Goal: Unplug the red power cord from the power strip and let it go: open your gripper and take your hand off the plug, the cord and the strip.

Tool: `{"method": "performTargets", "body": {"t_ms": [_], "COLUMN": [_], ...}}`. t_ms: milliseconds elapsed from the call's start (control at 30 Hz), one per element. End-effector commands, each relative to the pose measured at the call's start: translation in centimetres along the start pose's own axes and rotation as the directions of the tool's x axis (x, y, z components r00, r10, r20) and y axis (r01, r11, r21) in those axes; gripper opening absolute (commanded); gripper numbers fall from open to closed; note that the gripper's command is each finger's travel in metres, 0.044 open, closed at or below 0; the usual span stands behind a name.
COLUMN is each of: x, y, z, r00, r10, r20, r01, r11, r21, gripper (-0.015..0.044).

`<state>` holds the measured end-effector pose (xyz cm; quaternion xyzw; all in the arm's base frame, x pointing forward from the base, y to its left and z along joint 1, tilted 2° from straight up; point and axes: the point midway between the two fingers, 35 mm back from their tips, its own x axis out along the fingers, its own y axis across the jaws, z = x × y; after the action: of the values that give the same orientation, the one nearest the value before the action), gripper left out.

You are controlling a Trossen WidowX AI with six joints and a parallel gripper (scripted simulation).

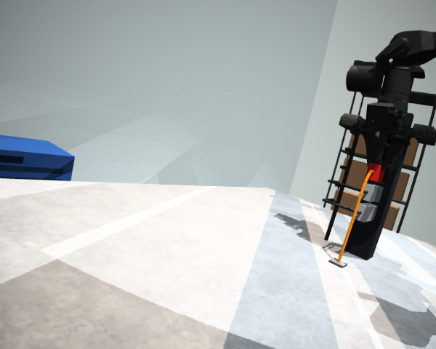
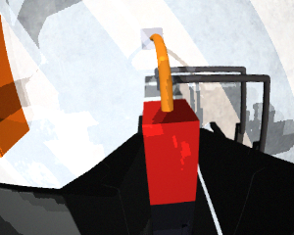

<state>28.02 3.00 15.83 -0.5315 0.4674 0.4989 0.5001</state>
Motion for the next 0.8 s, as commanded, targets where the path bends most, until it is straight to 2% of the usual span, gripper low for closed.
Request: {"method": "performTargets", "body": {"t_ms": [0,767], "x": [0.0,-0.1], "y": [0.0,-0.2], "z": [0.0,3.4], "r00": [1.0,1.0], "r10": [0.001,0.0], "r20": [0.0,0.004], "r01": [-0.001,0.0], "r11": [1.0,1.0], "r21": [0.0,-0.001], "gripper": [0.0,0.0]}}
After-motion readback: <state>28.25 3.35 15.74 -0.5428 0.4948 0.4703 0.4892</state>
